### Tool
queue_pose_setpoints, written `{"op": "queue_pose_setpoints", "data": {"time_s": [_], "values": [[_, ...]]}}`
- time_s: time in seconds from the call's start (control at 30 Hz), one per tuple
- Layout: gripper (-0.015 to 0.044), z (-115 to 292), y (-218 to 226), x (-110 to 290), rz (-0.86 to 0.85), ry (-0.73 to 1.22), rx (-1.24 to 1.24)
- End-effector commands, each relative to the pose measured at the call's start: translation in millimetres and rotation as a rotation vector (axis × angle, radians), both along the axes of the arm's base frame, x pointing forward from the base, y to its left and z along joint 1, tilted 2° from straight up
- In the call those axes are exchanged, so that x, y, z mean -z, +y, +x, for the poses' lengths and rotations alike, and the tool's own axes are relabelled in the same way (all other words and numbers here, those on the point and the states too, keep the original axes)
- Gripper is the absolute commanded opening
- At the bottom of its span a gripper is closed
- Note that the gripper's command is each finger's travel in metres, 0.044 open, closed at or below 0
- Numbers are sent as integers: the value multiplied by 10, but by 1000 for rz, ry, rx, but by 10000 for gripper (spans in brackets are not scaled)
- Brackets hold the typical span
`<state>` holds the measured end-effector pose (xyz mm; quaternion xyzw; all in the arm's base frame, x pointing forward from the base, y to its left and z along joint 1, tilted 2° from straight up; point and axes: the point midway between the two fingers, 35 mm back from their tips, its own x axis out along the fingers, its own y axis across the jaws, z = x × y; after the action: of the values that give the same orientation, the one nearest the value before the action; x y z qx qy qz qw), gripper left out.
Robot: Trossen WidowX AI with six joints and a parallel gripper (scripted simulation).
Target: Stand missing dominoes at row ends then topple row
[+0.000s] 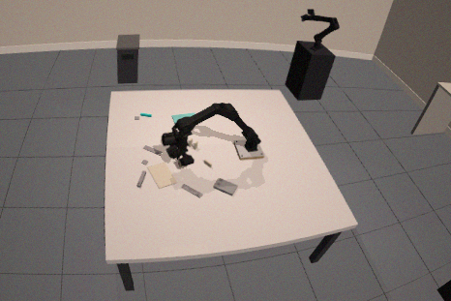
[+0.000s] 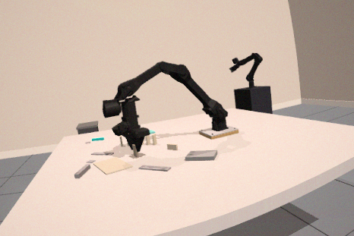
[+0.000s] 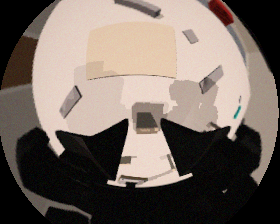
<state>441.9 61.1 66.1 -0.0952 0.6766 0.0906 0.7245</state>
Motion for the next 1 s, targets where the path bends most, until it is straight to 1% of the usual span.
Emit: {"op": "queue_pose_setpoints", "data": {"time_s": [0.0, 0.07, 0.4, 0.47, 0.63, 0.7, 0.97], "values": [[151, 3, -4, 4, -3, -2, -5], [107, 3, -4, 4, -3, -2, -5], [107, 6, -4, -16, -3, -2, -5], [107, 18, 1, -175, -3, -2, -4], [107, -26, 4, -779, 0, -1, -1], [107, -61, 1, -932, 0, 0, 0], [107, -66, 1, -951, 0, 0, 0]]}}
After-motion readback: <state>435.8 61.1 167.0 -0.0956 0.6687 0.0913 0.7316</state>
